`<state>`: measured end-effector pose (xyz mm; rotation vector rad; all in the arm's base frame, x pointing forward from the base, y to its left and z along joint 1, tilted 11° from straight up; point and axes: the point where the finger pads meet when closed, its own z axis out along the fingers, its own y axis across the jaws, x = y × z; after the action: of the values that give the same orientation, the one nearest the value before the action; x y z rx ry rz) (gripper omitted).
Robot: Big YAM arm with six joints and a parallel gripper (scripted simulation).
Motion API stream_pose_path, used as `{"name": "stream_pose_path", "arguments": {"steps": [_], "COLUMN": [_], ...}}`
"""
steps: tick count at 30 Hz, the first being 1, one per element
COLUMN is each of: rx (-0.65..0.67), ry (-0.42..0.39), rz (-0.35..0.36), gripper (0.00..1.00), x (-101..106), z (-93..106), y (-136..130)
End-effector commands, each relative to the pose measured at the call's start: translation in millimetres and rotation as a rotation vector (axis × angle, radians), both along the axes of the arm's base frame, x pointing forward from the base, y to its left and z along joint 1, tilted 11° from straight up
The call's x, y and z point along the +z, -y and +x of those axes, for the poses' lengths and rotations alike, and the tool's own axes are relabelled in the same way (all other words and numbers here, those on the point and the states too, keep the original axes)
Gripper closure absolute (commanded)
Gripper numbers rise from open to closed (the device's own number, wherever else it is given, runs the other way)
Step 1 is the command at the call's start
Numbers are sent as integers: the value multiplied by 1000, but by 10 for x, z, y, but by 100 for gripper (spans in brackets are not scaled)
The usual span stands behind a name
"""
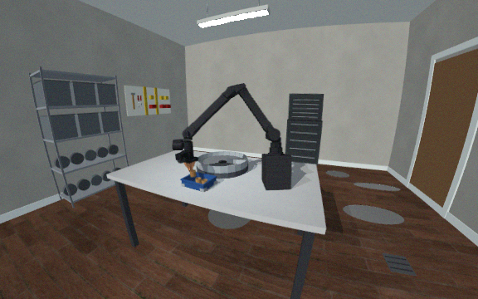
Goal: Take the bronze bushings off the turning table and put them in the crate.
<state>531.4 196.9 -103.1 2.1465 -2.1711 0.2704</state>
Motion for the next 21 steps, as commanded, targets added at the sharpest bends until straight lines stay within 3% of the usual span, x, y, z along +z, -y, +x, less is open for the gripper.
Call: {"name": "stream_pose_path", "arguments": {"steps": [1, 21], "rx": [8, 8], "ry": [74, 65], "rz": [32, 29], "gripper": [100, 100], "x": [301, 272], "z": [279, 259], "y": [-83, -75]}}
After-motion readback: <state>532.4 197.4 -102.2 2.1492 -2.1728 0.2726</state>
